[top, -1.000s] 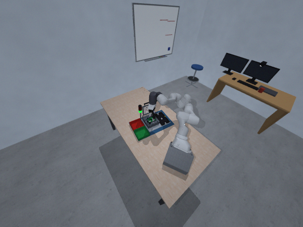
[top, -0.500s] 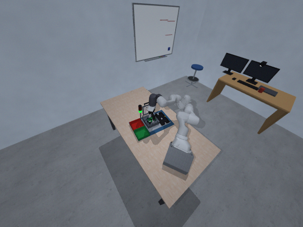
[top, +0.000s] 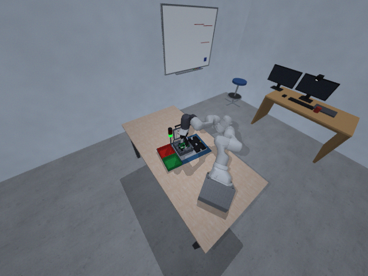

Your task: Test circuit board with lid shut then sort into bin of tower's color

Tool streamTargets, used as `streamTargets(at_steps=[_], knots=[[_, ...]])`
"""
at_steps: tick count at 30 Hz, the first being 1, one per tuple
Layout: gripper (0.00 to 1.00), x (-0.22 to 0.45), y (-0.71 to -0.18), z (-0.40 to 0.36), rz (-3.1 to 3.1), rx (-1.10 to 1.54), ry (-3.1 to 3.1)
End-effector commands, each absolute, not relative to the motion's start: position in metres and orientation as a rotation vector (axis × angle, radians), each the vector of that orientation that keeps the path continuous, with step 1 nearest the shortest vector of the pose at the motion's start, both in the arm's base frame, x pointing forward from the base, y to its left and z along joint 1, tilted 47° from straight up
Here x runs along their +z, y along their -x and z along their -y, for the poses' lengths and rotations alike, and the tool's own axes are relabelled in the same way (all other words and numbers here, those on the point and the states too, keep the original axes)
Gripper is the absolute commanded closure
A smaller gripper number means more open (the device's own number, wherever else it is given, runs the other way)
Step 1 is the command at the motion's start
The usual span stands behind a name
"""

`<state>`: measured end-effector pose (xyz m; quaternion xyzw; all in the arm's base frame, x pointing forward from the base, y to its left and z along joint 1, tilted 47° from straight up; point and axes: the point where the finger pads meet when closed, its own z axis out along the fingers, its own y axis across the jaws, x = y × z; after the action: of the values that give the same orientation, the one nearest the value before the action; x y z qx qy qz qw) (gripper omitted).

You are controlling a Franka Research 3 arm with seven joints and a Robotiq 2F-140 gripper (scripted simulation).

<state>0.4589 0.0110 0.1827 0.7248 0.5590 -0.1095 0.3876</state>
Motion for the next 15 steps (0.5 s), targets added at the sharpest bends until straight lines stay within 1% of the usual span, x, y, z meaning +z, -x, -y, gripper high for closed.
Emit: streamTargets(at_steps=[1,2,15], knots=[[0.42,0.1814,-0.4591,-0.0113,-1.43,-0.278,-1.841],[0.46,0.1814,-0.4591,-0.0113,-1.43,-0.278,-1.841],[0.46,0.1814,-0.4591,-0.0113,-1.43,-0.278,-1.841]])
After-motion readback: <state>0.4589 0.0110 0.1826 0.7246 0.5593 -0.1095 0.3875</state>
